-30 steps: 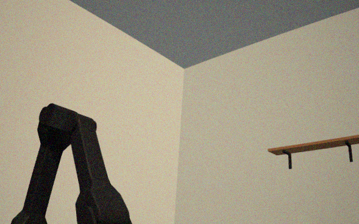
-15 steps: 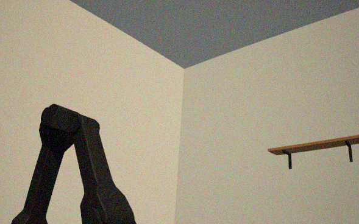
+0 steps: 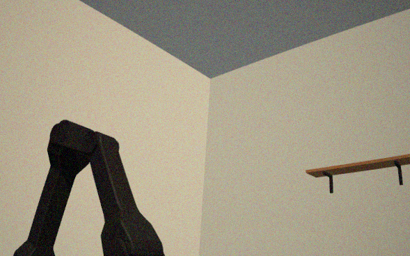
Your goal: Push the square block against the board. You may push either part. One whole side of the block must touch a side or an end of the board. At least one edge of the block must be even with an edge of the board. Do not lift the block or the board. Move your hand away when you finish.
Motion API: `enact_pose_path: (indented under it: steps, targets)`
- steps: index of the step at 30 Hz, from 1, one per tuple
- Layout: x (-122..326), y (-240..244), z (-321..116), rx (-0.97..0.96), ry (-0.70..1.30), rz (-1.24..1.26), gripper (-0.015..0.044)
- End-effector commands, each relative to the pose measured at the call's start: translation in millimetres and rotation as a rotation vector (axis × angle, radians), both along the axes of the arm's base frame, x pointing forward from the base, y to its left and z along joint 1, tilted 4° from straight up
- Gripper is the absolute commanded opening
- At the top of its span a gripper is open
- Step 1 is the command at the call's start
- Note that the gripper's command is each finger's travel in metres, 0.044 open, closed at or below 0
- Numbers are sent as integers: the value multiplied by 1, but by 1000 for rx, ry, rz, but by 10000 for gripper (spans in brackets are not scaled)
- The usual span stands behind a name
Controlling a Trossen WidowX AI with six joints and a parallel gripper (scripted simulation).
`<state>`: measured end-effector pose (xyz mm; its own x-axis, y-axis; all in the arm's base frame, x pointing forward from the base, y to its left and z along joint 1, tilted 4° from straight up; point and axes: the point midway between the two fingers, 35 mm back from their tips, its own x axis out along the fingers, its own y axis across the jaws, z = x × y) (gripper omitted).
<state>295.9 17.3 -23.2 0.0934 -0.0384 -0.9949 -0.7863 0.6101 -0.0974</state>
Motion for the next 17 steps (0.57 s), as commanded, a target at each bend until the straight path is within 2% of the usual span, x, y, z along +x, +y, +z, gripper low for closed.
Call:
enact_pose_path:
  steps: [1,17]
  targets:
    - [4,6,-2,6,4,2,0]
    - [2,2,-2,6,4,2,0]
